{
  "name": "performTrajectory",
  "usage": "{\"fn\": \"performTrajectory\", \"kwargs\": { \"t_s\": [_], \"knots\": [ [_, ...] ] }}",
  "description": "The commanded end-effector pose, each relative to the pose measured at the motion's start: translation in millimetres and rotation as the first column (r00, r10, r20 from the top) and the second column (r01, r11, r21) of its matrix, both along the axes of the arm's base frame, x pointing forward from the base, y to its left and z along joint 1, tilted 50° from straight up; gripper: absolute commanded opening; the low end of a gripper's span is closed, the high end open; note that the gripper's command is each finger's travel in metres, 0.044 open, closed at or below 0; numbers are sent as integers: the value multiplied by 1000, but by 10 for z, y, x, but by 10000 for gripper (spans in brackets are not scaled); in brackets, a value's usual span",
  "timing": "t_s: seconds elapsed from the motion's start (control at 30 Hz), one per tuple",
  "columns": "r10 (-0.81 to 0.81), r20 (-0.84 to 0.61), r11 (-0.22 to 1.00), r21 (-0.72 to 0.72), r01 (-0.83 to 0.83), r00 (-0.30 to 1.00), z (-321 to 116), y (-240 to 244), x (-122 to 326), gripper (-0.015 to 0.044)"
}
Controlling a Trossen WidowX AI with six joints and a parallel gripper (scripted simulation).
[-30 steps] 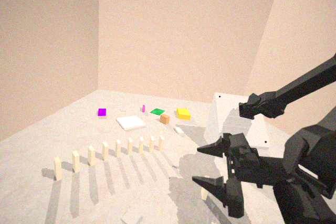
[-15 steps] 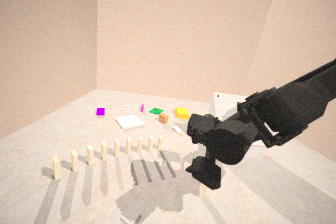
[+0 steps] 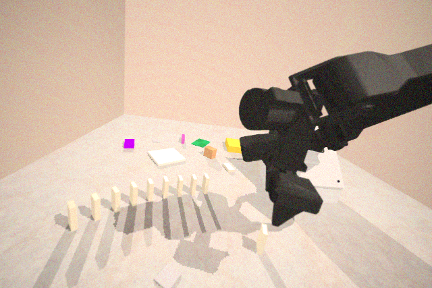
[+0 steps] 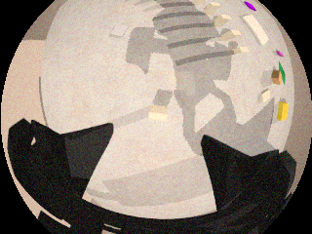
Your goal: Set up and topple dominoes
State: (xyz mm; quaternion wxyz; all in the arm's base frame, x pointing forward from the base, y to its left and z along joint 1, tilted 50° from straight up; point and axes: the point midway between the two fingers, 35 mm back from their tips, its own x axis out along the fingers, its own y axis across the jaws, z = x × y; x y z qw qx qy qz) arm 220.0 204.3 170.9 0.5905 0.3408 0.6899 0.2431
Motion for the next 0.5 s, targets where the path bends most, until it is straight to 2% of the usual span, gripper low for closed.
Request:
{"fn": "performTrajectory", "kwargs": {
  "t_s": [0.0,0.2,0.47],
  "knots": [
    [10,-3,1000,8,-10,1000,-72,91,1,440],
    [9,-4,1000,11,-9,1000,-373,459,-46,440],
    [9,-4,1000,13,-9,1000,-430,531,-61,440]
  ]
}}
